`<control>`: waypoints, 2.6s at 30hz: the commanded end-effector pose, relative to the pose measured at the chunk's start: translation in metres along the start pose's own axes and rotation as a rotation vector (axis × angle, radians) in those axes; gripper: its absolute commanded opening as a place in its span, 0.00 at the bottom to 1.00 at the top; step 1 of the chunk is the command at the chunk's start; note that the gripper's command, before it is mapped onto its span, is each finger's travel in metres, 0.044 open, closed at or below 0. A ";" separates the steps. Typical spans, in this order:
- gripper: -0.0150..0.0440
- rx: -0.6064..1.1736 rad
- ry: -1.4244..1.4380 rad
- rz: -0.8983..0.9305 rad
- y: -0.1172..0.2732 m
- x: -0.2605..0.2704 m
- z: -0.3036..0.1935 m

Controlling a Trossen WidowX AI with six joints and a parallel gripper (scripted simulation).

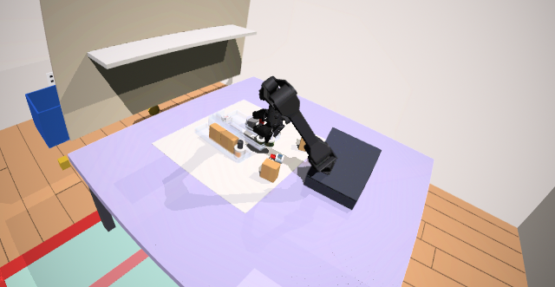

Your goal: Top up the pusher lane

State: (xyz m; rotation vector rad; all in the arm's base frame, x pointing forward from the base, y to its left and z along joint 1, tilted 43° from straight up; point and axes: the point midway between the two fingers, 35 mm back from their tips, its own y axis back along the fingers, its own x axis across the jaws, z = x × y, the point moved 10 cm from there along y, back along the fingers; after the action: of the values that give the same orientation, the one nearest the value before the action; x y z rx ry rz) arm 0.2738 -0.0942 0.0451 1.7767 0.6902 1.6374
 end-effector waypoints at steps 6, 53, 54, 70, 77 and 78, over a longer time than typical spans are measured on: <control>0.25 -0.002 -0.002 0.002 0.000 0.000 0.004; 0.25 -0.004 -0.001 0.002 -0.001 0.000 0.028; 0.25 -0.004 -0.001 0.002 -0.001 0.000 0.028; 0.25 -0.004 -0.001 0.002 0.000 0.001 0.036; 0.25 -0.004 0.000 0.002 0.000 0.001 0.040; 0.25 -0.004 0.000 0.002 0.000 0.001 0.040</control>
State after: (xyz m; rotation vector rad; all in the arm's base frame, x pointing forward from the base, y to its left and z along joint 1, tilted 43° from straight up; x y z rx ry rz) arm 0.3059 -0.0958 0.0417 1.8025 0.7015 1.6193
